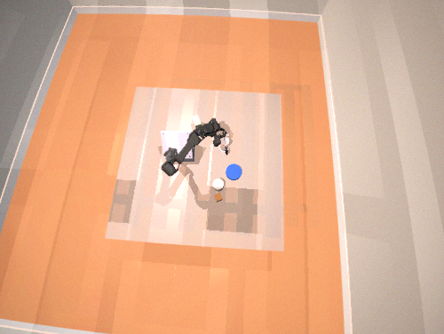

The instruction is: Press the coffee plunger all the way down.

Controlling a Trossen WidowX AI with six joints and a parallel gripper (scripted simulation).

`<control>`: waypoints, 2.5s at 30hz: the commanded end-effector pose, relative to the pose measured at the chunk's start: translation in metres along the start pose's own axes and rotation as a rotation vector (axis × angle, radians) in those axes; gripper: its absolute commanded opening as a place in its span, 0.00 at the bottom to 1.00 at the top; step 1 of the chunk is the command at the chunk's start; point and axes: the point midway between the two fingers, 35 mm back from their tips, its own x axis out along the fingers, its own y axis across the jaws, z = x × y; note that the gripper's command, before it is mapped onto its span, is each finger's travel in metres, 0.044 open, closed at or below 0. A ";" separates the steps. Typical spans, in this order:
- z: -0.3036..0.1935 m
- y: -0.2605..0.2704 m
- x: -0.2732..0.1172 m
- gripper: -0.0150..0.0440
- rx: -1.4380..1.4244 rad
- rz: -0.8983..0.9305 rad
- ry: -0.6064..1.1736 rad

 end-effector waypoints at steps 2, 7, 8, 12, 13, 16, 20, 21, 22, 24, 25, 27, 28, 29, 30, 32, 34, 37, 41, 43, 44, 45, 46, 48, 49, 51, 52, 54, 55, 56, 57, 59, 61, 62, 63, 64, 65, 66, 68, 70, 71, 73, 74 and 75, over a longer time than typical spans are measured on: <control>0.001 0.001 0.000 0.48 -0.003 0.003 -0.002; 0.001 0.001 0.000 0.46 -0.003 0.003 -0.002; 0.001 0.001 0.000 0.46 -0.003 0.003 -0.002; -0.001 0.001 0.001 0.46 -0.003 0.003 -0.002; -0.001 0.001 0.002 0.46 -0.003 0.003 -0.002; -0.005 0.001 0.005 0.46 -0.003 0.003 -0.001; -0.010 0.002 0.010 0.46 -0.003 0.004 0.000; -0.011 0.002 0.011 0.46 -0.003 0.004 0.000; -0.012 0.002 0.012 0.46 -0.003 0.004 0.000; -0.015 0.003 0.014 0.46 -0.003 0.004 0.000; -0.016 0.003 0.015 0.46 -0.003 0.004 0.000; -0.019 0.003 0.017 0.46 -0.003 0.005 0.000; -0.020 0.003 0.018 0.46 -0.003 0.005 0.001; -0.021 0.003 0.019 0.46 -0.002 0.005 0.001; -0.023 0.003 0.020 0.46 -0.002 0.005 0.001; -0.025 0.003 0.023 0.46 -0.002 0.005 0.001; -0.028 0.003 0.025 0.46 -0.002 0.005 0.001; -0.032 0.003 0.028 0.46 -0.002 0.005 0.001; -0.037 0.004 0.032 0.46 -0.003 0.005 0.001; -0.040 0.004 0.034 0.46 -0.003 0.005 0.001; -0.041 0.004 0.035 0.46 -0.003 0.005 0.001; -0.042 0.004 0.036 0.46 -0.003 0.005 0.001; -0.044 0.004 0.037 0.46 -0.003 0.005 0.001; -0.046 0.004 0.039 0.46 -0.003 0.005 0.001; -0.048 0.004 0.040 0.46 -0.003 0.005 0.001; -0.050 0.003 0.042 0.46 -0.003 0.005 0.001; -0.052 0.003 0.043 0.46 -0.003 0.005 0.001; -0.054 0.003 0.045 0.46 -0.003 0.005 0.001; -0.056 0.003 0.046 0.46 -0.004 0.004 0.001; -0.057 0.003 0.047 0.46 -0.004 0.004 0.001; -0.058 0.003 0.048 0.46 -0.004 0.004 0.000; -0.061 0.003 0.050 0.46 -0.004 0.004 0.000; -0.064 0.003 0.052 0.46 -0.004 0.004 0.000; -0.065 0.003 0.053 0.46 -0.004 0.003 0.000; -0.066 0.002 0.054 0.46 -0.005 0.003 0.000; -0.067 0.002 0.055 0.46 -0.005 0.003 -0.001; -0.069 0.002 0.056 0.46 -0.005 0.003 -0.001; -0.070 0.002 0.057 0.46 -0.005 0.003 -0.001; -0.072 0.002 0.059 0.46 -0.005 0.002 -0.001; -0.074 0.001 0.062 0.46 -0.006 0.002 -0.002; -0.075 0.001 0.063 0.46 -0.006 0.001 -0.002; -0.077 0.001 0.066 0.46 -0.006 0.001 -0.003; -0.078 0.001 0.067 0.46 -0.006 0.000 -0.003; -0.078 0.000 0.068 0.46 -0.006 0.000 -0.003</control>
